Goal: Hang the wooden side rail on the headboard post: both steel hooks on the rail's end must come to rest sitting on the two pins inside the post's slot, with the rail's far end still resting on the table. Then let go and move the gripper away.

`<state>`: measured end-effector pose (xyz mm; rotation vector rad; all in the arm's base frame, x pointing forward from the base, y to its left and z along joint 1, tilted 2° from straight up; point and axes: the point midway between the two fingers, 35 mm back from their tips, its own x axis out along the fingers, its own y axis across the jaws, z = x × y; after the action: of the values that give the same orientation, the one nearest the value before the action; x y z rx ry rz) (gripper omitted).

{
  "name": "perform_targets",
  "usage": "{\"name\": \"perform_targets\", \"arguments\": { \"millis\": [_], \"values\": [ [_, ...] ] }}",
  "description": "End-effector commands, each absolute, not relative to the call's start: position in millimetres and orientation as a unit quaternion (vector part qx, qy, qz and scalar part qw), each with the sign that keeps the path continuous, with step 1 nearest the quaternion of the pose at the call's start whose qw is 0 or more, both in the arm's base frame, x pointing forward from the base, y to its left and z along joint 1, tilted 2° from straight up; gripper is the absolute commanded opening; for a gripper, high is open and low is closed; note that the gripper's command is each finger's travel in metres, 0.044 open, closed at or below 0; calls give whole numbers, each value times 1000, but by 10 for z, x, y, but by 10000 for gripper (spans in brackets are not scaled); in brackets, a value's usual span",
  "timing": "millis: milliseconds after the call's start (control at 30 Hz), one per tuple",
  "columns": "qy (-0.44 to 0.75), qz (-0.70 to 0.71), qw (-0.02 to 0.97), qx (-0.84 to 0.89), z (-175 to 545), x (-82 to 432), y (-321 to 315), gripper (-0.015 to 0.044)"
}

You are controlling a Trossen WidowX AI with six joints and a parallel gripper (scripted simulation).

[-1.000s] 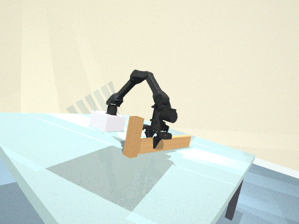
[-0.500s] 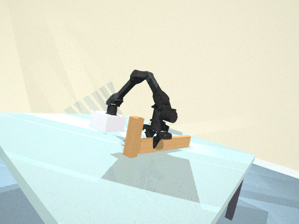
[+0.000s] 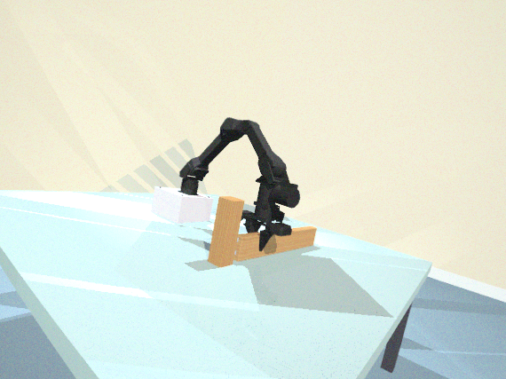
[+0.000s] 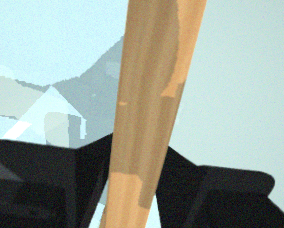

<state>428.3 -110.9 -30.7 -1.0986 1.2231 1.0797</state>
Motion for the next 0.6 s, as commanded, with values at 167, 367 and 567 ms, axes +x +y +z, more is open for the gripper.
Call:
{"name": "perform_targets", "arguments": {
  "millis": [167, 367, 567],
  "values": [
    [500, 476, 539, -482, -311, 4229, -1089, 0],
    [500, 476, 539, -482, -313, 4203, -1086, 0],
    [500, 476, 539, -482, -314, 4177, -1084, 0]
  ]
}}
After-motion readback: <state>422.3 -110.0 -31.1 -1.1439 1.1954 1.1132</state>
